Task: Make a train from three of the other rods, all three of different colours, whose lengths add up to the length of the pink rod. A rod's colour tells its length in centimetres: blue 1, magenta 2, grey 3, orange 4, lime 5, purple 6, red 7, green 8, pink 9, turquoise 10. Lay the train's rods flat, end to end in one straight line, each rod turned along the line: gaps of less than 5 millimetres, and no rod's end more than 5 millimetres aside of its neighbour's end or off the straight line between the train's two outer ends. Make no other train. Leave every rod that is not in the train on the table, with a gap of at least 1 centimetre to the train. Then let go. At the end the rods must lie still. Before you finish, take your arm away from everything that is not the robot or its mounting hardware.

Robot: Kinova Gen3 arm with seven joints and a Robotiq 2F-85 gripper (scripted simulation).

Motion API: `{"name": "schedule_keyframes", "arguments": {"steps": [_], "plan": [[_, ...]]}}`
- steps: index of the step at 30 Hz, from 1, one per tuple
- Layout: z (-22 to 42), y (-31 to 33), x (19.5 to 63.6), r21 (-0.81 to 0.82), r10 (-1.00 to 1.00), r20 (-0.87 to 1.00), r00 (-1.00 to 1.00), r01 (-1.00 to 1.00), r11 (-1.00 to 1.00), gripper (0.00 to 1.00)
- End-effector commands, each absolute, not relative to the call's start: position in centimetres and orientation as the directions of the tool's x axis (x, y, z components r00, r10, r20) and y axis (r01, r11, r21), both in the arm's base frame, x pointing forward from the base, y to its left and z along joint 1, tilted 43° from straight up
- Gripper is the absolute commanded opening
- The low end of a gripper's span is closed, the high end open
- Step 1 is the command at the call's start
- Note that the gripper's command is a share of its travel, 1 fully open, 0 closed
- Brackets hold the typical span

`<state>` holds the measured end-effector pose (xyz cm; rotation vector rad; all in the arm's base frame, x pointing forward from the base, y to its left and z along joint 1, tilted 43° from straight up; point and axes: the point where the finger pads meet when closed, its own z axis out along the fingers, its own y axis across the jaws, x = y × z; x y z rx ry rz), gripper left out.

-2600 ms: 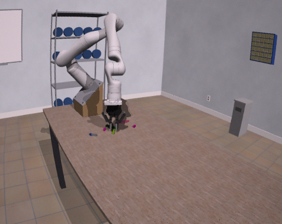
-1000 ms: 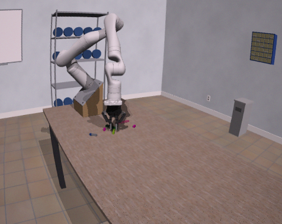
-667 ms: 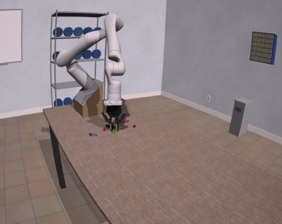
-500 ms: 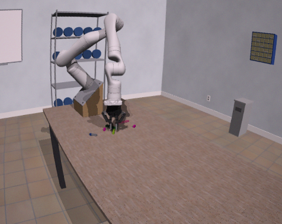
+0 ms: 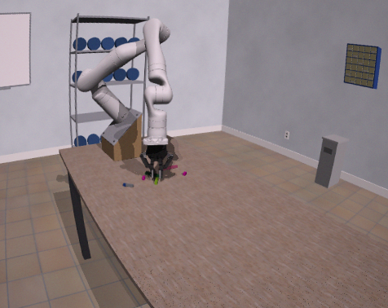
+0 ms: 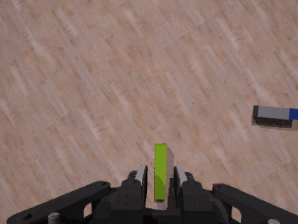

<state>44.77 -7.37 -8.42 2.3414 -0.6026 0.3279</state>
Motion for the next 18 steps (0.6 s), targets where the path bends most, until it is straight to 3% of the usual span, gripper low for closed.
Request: {"name": "schedule_keyframes", "arguments": {"steps": [1, 18], "plan": [[-8.32, -7.55, 44.91, 0.561, -0.325, 0.388, 0.862, -0.501, -0.659, 0.24], [-9.30, -8.26, 45.19, 0.560, -0.322, 0.388, 0.864, -0.499, -0.662, 0.24]]}}
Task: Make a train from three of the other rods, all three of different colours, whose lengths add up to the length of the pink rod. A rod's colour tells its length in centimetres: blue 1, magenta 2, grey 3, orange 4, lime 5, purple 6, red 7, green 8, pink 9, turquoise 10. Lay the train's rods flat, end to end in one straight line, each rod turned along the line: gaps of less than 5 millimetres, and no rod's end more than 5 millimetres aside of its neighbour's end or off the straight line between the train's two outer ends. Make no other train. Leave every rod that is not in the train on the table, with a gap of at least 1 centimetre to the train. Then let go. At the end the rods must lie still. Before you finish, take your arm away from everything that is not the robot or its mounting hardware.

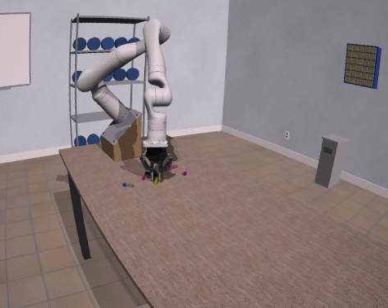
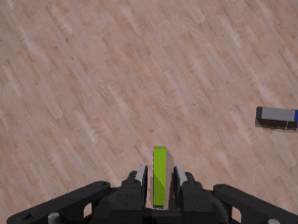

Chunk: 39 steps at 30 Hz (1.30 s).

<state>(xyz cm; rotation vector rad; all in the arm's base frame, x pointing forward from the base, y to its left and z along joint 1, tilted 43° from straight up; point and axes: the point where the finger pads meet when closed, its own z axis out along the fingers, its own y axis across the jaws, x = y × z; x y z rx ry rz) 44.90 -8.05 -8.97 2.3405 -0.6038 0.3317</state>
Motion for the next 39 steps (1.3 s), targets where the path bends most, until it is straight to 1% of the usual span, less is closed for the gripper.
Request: {"name": "schedule_keyframes", "arguments": {"steps": [1, 39], "plan": [[-9.30, -8.26, 45.19, 0.560, -0.322, 0.388, 0.864, -0.499, -0.662, 0.24], [-9.55, -8.53, 45.18, 0.560, -0.323, 0.388, 0.863, -0.499, -0.661, 0.24]]}}
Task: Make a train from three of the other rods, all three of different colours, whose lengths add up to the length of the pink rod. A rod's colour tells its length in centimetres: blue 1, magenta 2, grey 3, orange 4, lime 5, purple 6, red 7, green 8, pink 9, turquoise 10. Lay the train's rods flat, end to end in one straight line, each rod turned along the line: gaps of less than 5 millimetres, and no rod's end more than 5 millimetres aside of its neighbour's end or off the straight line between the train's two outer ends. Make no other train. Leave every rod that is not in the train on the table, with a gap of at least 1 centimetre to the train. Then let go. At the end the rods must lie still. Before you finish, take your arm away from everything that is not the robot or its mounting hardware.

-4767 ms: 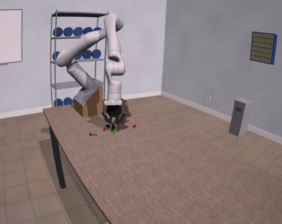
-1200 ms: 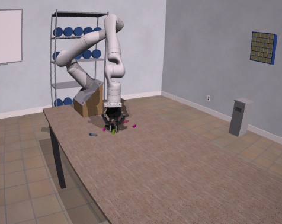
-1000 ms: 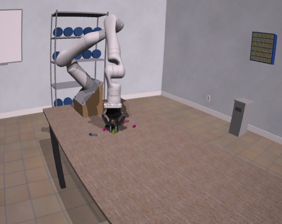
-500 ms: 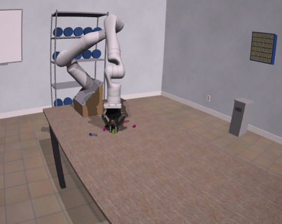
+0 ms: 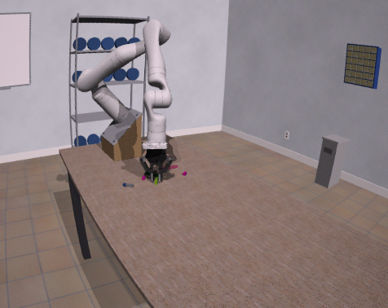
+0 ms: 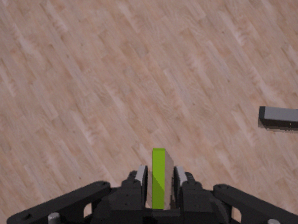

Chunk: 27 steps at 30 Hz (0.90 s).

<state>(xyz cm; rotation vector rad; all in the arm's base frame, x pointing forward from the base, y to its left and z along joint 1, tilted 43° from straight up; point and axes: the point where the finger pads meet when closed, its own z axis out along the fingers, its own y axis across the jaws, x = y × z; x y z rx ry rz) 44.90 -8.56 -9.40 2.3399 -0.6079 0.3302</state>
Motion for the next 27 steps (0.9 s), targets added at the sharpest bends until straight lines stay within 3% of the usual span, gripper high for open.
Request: {"name": "schedule_keyframes", "arguments": {"steps": [1, 7, 8, 27], "plan": [[-9.55, -8.53, 45.18, 0.560, -0.323, 0.388, 0.863, -0.499, -0.661, 0.24], [-9.55, -8.53, 45.18, 0.560, -0.323, 0.388, 0.863, -0.499, -0.661, 0.24], [-9.55, -8.53, 45.18, 0.560, -0.323, 0.388, 0.863, -0.499, -0.661, 0.05], [-9.55, -8.53, 45.18, 0.560, -0.323, 0.388, 0.863, -0.499, -0.661, 0.05]]}}
